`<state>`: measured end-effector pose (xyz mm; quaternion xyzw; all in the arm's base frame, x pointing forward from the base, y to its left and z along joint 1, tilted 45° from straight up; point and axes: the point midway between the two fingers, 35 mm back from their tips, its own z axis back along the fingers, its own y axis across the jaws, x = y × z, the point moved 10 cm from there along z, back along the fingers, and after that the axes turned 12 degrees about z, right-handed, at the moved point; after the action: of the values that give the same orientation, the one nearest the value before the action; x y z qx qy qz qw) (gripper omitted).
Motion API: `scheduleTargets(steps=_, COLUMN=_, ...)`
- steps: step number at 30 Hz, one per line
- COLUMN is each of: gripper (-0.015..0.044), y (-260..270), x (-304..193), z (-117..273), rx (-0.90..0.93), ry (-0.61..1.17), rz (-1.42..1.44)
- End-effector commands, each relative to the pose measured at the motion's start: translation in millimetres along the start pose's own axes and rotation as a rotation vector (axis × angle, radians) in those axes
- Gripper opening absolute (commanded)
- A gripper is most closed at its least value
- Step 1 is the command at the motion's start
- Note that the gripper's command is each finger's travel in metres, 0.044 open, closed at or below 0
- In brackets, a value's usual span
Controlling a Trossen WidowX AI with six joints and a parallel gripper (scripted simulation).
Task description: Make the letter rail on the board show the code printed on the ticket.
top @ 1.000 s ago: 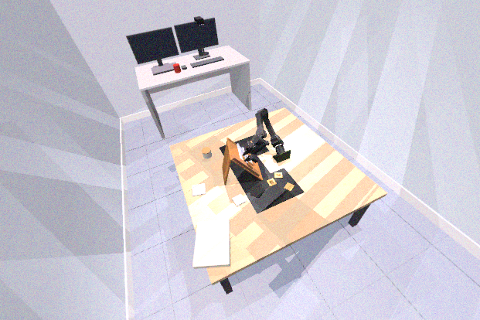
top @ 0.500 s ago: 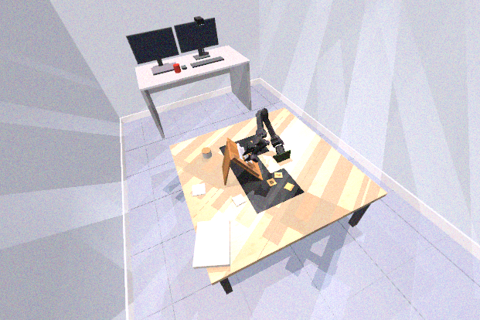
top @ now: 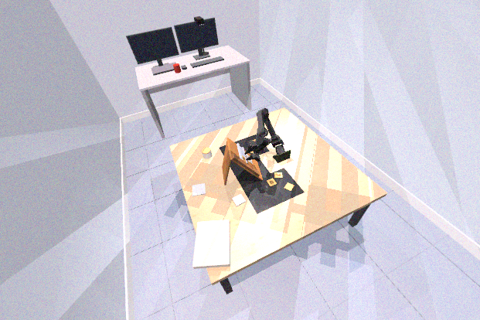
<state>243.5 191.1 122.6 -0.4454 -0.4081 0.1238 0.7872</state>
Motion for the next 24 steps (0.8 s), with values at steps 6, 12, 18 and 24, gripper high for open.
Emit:
scheduleTargets(steps=6, gripper=0.0295, y=0.4, x=-1.1, z=6.5, rx=-0.002, ry=-0.002, rz=-0.005)
scheduleTargets(steps=12, gripper=0.0295, y=0.6, x=-2.3, z=10.7, rx=-0.002, ry=-0.002, rz=-0.005)
scheduleTargets(steps=18, gripper=0.0295, y=0.6, x=-2.9, z=14.7, rx=-0.002, ry=-0.002, rz=-0.005)
scheduleTargets(steps=24, gripper=0.0295, y=0.5, x=-2.7, z=18.4, rx=-0.002, ry=-0.002, rz=-0.005)
